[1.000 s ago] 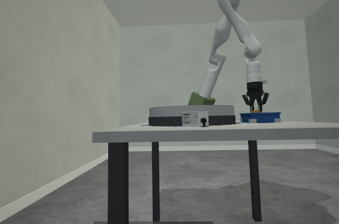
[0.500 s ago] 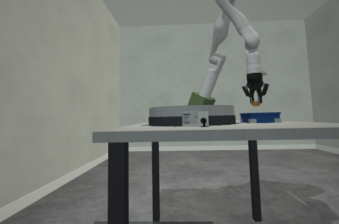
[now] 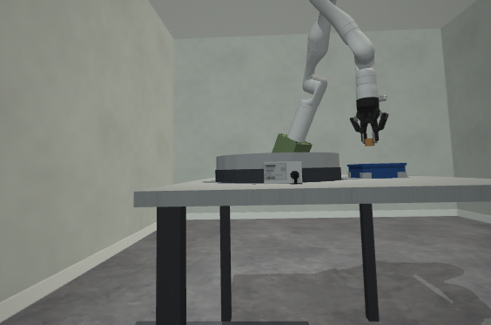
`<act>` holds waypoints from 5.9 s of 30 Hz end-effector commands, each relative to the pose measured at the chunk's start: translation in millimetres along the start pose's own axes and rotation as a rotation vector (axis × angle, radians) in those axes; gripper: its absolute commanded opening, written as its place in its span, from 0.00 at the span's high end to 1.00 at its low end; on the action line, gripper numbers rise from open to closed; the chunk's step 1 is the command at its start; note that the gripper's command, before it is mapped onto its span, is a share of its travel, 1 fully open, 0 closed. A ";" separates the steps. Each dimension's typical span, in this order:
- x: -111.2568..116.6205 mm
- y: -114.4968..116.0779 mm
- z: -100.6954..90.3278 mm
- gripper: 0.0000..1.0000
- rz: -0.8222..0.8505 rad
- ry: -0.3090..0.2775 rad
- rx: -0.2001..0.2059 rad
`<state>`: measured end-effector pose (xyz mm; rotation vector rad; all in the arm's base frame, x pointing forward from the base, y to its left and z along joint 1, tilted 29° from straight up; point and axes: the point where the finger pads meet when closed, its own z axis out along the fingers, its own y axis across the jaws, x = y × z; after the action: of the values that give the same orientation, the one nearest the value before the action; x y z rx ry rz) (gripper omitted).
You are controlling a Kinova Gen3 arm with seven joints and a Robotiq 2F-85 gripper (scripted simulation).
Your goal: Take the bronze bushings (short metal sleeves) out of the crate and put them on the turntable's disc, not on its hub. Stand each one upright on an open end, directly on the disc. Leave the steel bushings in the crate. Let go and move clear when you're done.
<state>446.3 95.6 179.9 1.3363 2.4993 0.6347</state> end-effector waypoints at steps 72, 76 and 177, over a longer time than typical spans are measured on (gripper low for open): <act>-30.0 -38.4 -3.1 1.00 0.007 -0.007 -0.001; -40.5 -54.0 -3.1 1.00 0.007 -0.007 -0.001; -227.4 -330.2 -4.0 1.00 0.007 -0.007 -0.001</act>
<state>330.0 -255.4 25.8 1.3442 2.4905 0.6333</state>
